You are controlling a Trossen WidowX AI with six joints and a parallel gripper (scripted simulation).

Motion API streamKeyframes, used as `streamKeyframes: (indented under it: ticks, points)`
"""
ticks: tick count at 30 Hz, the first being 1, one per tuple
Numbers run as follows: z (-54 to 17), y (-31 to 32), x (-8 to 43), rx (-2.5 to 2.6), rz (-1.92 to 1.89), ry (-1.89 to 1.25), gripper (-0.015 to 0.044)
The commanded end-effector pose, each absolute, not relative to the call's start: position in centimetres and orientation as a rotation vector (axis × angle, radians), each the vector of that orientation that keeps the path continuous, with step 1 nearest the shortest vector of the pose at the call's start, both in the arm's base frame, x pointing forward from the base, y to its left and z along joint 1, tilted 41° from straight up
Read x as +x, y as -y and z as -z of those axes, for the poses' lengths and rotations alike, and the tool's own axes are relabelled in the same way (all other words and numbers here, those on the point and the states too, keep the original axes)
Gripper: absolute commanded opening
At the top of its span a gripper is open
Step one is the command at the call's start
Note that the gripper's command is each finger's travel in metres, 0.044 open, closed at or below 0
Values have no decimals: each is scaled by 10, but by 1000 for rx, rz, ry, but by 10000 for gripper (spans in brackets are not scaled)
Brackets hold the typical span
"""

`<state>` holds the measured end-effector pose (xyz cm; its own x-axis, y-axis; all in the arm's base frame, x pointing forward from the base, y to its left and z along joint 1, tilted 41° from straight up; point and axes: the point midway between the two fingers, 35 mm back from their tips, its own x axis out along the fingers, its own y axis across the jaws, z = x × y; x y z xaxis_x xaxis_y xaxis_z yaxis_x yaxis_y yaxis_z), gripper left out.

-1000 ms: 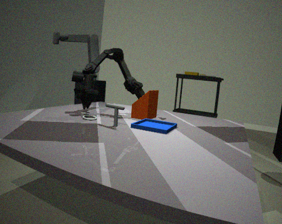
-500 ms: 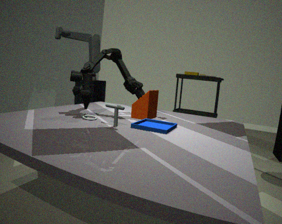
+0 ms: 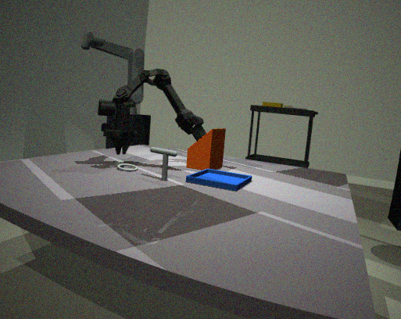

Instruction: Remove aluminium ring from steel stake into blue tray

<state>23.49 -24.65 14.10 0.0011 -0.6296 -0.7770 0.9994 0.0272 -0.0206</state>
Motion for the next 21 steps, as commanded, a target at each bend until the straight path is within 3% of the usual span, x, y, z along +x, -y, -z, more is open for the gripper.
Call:
streamKeyframes:
  ticks: [1,9,21]
  points:
    - [-142,248,237,737,1520,-635,200]
    - [-145,248,239,874,1660,-445,200]
    - [-139,253,239,877,1663,-441,200]
